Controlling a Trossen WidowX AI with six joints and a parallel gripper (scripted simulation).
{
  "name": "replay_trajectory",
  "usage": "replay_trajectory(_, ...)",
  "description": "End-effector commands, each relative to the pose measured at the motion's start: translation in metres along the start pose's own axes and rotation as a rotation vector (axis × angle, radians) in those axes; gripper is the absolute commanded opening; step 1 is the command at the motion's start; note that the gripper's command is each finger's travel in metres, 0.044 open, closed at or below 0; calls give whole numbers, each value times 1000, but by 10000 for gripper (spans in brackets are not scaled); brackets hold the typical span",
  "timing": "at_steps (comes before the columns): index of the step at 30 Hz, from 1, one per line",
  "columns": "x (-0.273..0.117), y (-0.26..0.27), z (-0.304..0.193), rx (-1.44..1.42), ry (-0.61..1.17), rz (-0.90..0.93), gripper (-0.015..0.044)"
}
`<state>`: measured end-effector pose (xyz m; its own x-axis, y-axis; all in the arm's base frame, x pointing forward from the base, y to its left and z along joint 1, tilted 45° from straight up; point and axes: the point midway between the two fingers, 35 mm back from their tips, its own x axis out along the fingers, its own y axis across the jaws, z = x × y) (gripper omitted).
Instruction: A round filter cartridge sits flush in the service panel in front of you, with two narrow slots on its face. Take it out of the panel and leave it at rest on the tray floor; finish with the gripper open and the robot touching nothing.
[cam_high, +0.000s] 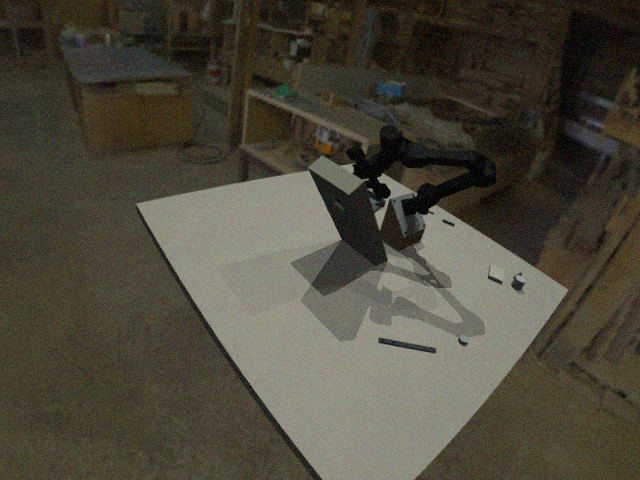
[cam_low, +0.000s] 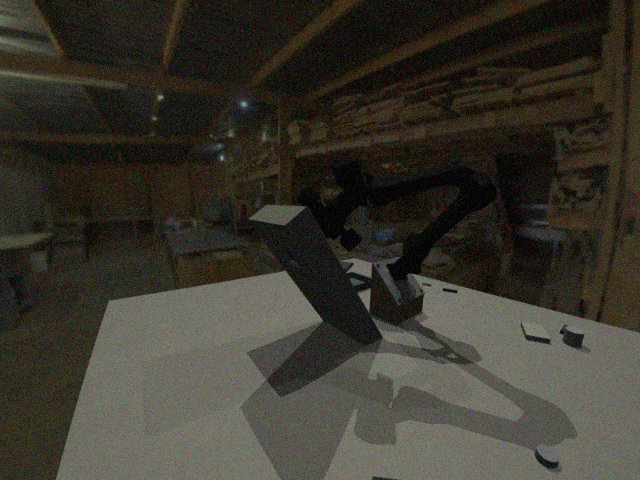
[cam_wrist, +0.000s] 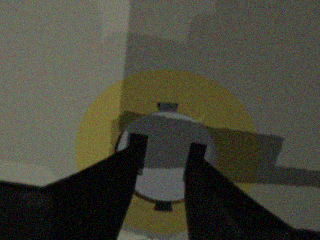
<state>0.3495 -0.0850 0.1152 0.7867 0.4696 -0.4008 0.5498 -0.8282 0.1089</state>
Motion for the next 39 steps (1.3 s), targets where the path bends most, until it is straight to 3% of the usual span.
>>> replay_trajectory(1,5,0,1,0,-4,0,104)
replay_trajectory(39,17,0,1,0,-4,0,104)
